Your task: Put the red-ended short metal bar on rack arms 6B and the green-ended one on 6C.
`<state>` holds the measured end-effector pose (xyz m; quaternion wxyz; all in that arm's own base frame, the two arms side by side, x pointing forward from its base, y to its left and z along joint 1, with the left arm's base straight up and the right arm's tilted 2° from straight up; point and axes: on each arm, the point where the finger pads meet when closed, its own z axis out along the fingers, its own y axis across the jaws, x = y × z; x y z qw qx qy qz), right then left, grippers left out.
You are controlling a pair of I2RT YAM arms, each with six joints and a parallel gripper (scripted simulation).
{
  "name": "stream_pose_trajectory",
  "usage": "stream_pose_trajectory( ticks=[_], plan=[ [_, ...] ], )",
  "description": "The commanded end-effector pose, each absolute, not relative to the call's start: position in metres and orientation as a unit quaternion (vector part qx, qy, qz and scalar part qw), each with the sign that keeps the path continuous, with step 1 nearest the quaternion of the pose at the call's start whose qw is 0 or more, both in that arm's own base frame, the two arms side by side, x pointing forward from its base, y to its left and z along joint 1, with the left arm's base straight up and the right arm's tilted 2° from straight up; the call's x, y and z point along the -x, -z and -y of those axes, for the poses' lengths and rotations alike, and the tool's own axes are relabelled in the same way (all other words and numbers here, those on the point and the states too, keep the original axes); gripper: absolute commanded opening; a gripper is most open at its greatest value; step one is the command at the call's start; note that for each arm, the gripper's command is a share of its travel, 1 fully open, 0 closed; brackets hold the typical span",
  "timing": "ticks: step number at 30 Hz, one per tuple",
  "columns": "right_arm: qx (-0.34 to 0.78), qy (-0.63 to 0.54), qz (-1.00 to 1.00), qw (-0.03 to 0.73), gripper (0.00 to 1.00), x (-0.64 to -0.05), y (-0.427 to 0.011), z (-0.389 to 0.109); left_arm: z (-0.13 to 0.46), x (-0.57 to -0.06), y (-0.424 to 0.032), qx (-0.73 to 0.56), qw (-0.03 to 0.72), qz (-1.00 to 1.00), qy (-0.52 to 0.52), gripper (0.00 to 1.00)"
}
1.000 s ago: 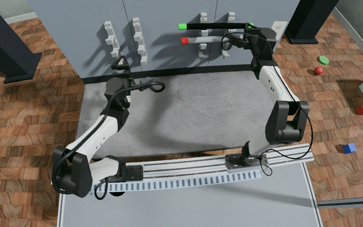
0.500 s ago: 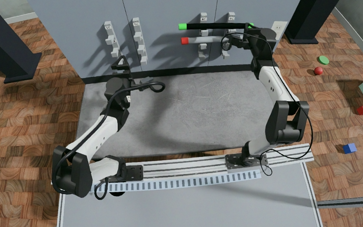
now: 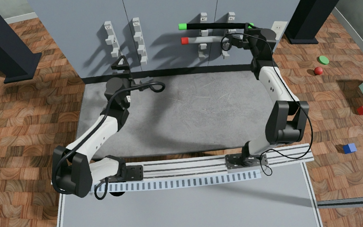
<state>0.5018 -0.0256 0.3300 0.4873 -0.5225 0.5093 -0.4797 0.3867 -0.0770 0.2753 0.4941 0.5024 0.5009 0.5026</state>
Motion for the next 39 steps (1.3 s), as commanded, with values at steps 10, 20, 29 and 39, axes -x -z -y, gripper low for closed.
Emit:
stream_pose_trajectory(
  ticks=[10, 20, 29, 39],
  plan=[
    [0.510, 0.483, -0.509, 0.497, 0.00, -0.4959, -0.3367, 0.0292, 0.0759, -0.3824, -0.2780, -0.500, 0.500, -0.500, -0.500, 1.00],
    [0.510, 0.483, -0.509, 0.497, 0.00, -0.4959, -0.3354, 0.0292, 0.0759, -0.3824, -0.2780, -0.500, 0.500, -0.500, -0.500, 1.00],
    [0.510, 0.483, -0.509, 0.497, 0.00, -0.4958, -0.3340, 0.0292, 0.0759, -0.3824, -0.2780, -0.500, 0.500, -0.500, -0.500, 1.00],
    [0.510, 0.483, -0.509, 0.497, 0.00, -0.4958, -0.3326, 0.0291, 0.0759, -0.3824, -0.2780, -0.500, 0.500, -0.500, -0.500, 1.00]
  ],
)
